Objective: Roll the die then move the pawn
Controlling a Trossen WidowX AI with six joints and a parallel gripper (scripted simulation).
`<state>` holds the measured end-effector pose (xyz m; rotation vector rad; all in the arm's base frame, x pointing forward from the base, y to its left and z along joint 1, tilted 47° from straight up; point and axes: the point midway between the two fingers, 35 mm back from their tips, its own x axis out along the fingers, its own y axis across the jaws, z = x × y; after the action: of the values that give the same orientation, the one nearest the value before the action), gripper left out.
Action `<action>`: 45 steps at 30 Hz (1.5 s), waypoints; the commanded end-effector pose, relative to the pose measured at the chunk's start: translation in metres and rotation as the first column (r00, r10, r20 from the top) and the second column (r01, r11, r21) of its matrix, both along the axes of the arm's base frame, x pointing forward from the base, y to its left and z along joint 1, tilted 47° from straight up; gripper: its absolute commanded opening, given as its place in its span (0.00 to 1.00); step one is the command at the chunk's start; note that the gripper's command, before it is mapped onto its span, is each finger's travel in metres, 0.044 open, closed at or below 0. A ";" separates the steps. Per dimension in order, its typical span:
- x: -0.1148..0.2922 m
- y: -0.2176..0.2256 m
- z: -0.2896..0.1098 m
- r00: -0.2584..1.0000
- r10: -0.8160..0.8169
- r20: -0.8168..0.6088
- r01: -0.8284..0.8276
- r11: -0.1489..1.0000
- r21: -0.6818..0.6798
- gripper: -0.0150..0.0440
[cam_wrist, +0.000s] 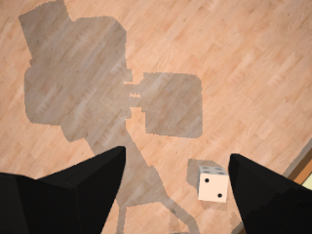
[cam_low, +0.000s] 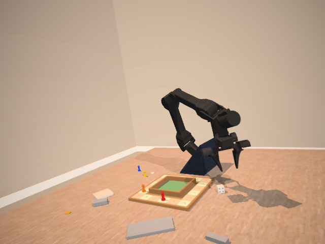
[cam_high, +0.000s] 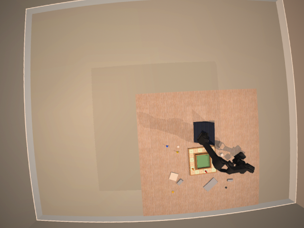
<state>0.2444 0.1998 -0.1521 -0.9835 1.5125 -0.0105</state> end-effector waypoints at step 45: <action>-0.016 -0.101 -0.031 0.986 -0.128 -0.103 0.106 0.975 -0.193 0.43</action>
<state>0.2289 0.0999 -0.1825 -1.0499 1.6979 -0.1898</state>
